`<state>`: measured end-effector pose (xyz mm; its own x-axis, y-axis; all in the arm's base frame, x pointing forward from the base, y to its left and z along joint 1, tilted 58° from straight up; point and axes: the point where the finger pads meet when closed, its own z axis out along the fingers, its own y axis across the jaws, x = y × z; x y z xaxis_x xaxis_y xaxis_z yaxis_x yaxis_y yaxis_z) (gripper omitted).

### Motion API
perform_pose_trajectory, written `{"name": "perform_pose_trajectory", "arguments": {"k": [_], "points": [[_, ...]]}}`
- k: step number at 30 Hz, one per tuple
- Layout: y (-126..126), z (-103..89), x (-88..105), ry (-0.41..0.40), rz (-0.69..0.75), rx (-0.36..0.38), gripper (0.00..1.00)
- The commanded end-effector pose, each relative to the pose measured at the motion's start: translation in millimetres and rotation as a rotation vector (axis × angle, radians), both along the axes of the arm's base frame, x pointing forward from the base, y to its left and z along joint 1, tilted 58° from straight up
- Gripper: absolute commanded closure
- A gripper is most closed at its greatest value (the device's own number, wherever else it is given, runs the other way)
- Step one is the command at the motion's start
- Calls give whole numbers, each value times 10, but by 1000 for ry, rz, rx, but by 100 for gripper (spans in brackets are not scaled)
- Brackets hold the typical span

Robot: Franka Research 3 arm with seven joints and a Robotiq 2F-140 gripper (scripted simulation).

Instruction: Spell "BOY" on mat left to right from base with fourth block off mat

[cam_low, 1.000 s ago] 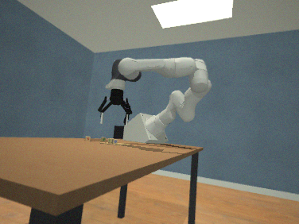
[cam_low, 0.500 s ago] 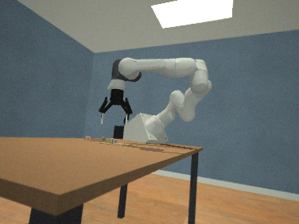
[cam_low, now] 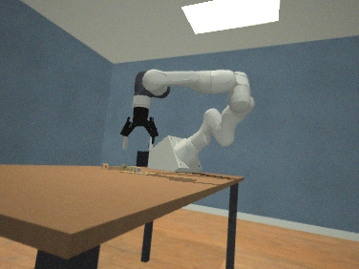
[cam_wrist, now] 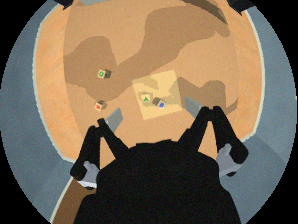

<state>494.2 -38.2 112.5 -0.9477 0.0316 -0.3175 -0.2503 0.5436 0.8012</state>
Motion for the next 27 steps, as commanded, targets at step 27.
{"name": "perform_pose_trajectory", "arguments": {"k": [27], "points": [[34, 47, 27, 405, -246, 100, 0]]}}
